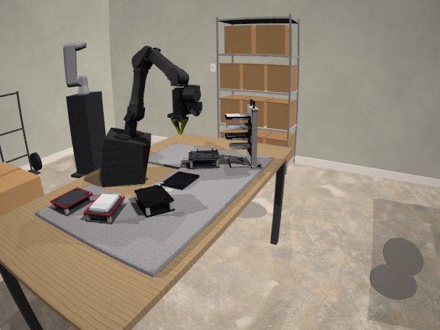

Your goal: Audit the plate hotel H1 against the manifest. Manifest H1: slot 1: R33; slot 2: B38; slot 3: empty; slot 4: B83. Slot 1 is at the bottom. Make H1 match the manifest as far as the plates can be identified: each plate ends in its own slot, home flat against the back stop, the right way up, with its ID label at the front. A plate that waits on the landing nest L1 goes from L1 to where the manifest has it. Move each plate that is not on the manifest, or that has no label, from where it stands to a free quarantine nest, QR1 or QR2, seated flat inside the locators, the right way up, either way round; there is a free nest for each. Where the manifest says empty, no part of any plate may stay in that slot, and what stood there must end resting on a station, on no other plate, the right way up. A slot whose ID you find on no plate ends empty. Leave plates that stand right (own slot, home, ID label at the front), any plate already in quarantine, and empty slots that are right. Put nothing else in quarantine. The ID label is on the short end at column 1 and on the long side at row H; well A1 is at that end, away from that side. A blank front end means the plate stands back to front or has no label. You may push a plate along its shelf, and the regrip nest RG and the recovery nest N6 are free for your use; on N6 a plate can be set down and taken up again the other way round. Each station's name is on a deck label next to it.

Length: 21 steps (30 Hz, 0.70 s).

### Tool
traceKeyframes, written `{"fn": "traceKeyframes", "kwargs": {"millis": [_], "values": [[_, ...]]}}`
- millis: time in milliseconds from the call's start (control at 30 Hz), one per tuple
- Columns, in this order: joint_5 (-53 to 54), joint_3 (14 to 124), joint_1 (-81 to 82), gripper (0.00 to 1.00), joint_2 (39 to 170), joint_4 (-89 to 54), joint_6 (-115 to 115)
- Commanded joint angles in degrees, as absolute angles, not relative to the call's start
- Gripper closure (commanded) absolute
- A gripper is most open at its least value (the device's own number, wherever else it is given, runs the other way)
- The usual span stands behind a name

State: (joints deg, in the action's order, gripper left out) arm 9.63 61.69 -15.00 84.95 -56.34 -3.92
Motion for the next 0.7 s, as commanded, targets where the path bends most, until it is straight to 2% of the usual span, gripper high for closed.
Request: {"fn": "traceKeyframes", "kwargs": {"millis": [0,267,333,667], "values": [[8.9,63.6,-13.5,1.00,85.5,-57.2,-0.9],[7.9,65.2,-8.5,1.00,86.4,-57.2,4.0],[8.0,61.3,-7.3,1.00,83.0,-54.1,4.3],[7.8,56.0,-2.2,1.00,77.8,-46.8,5.9]]}}
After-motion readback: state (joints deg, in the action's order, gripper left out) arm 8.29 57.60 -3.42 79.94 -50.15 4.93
